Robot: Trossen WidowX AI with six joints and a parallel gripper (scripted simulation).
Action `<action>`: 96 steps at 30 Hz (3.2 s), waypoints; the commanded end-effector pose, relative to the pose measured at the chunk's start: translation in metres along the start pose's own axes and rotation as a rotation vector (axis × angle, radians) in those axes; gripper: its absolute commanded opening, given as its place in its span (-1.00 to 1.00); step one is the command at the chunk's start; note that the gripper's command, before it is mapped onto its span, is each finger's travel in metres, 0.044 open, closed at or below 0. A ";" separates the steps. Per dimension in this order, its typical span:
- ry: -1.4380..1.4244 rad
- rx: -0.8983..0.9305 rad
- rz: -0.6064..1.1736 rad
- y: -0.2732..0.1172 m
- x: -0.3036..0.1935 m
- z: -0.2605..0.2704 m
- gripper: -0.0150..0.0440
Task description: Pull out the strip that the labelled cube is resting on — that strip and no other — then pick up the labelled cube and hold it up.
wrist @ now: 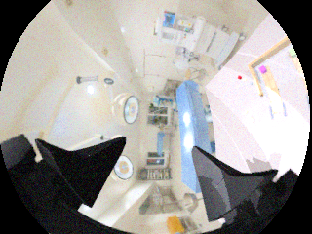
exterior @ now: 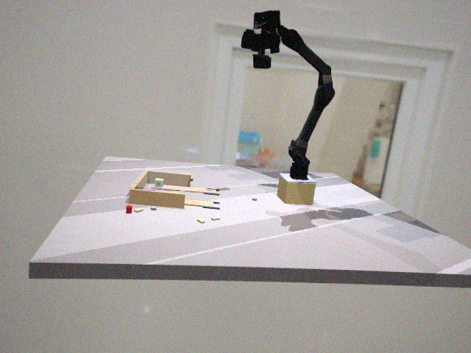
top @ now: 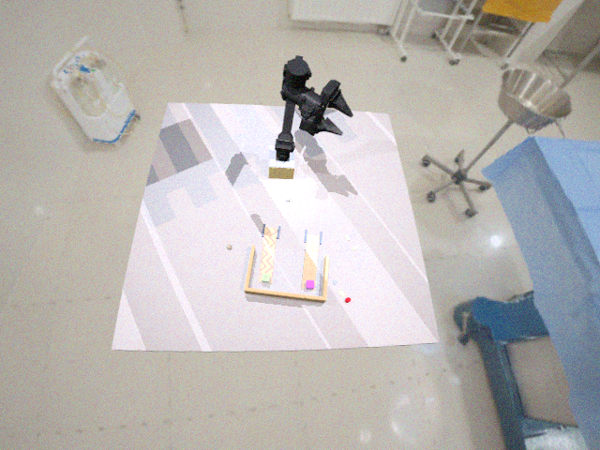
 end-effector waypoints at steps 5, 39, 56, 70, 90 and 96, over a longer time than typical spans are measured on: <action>-0.136 -0.071 -0.085 0.012 0.018 -0.038 0.86; -1.146 -1.009 -0.120 0.005 0.002 -0.376 0.86; -1.128 -1.025 -0.095 0.006 0.006 -0.378 0.69; -0.664 -1.256 0.421 0.004 0.075 -0.452 -0.49; -0.451 -1.285 0.616 0.000 0.087 -0.501 -0.49; -0.451 -1.285 0.616 0.002 0.086 -0.511 -0.49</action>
Point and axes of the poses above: the point midway between the two fingers, 35 mm back from their tips, its own y axis out along the fingers, its own z axis across the jaws, x = y × z, the point moved 3 cm from there along -y, back along the fingers, and after that the axes turned 14 degrees about -y, right-handed, at the moved point
